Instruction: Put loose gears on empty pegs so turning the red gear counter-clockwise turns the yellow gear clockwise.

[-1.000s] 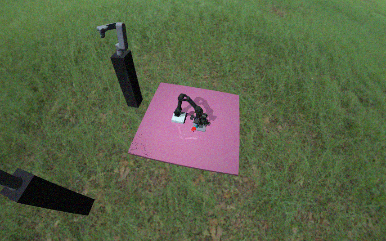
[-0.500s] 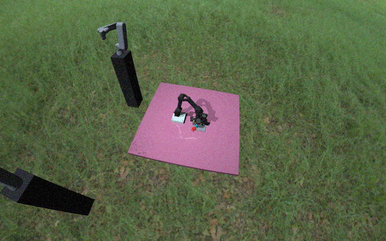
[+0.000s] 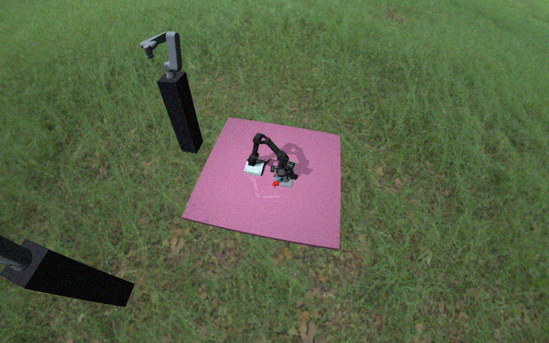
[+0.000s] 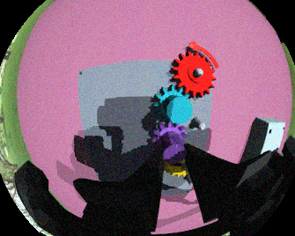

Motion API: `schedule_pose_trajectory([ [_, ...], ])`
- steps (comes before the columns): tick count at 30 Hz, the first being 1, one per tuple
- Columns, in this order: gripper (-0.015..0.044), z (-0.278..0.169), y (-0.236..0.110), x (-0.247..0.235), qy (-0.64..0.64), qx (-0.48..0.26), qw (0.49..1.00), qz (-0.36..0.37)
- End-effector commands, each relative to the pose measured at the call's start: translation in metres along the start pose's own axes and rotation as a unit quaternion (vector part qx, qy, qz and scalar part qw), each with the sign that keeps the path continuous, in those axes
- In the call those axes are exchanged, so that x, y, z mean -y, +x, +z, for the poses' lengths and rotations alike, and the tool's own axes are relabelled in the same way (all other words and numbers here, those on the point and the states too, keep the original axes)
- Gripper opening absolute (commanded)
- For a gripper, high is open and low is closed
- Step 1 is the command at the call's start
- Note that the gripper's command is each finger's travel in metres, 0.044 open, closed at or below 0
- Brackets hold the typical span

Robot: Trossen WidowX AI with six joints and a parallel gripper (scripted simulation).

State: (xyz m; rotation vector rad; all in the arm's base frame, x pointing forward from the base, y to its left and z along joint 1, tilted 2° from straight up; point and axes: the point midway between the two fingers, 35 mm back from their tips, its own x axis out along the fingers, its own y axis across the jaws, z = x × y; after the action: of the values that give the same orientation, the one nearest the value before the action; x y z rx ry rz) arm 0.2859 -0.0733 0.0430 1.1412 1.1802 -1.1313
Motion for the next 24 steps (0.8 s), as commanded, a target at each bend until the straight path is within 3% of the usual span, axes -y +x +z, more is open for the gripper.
schedule_pose_trajectory([
  [1,0.0140,0.001,-0.003,0.000,0.037,0.000,0.999,0.000],
  [11,0.0140,0.001,-0.047,-0.001,0.043,0.000,0.999,0.000],
  [15,0.0140,0.001,-0.049,-0.001,0.043,0.000,0.999,0.000],
  [16,0.0166,0.001,-0.043,-0.001,0.040,0.000,0.999,-0.001],
  [20,0.0271,0.000,-0.088,0.003,0.040,0.000,0.999,-0.001],
  [24,0.0376,-0.001,-0.091,0.004,0.040,0.000,0.999,-0.001],
])
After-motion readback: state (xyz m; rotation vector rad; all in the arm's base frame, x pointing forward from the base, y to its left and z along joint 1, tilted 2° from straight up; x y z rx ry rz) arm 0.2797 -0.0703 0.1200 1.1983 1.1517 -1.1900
